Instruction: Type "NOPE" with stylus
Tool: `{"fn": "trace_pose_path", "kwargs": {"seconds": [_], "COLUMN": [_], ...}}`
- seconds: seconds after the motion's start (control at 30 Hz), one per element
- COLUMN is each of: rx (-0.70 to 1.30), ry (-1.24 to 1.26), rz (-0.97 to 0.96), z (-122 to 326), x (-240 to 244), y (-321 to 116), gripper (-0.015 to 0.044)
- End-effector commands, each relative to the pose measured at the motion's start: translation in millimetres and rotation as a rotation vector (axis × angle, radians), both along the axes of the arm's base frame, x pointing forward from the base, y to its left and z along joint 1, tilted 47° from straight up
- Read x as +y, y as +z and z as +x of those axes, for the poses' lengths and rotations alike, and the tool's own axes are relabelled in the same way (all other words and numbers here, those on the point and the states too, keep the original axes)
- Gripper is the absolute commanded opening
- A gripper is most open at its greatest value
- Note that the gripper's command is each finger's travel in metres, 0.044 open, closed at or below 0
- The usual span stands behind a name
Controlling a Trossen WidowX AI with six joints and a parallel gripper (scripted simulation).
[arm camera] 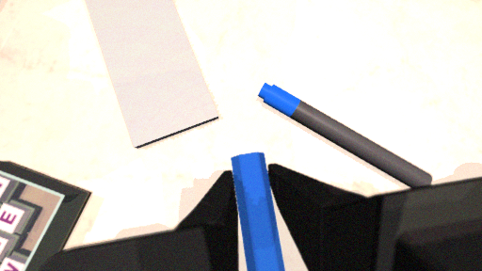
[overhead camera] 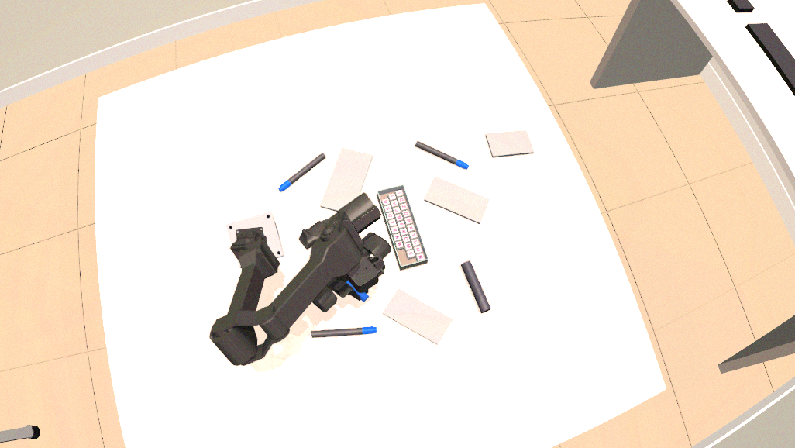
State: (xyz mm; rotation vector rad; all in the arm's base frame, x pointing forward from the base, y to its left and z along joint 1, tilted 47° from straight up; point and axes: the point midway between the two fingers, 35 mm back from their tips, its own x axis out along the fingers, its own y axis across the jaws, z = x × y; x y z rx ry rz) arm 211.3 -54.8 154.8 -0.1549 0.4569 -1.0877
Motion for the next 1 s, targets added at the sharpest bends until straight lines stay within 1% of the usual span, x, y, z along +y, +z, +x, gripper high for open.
{"fn": "trace_pose_path", "kwargs": {"seconds": [0.0,0.97], "rx": [-0.027,-0.024], "ry": [-0.004,-0.004], "rz": [-0.007,0.003], "z": [1,7], "x": [0,-28], "y": [2,-28], "gripper": [0.0,0.0]}}
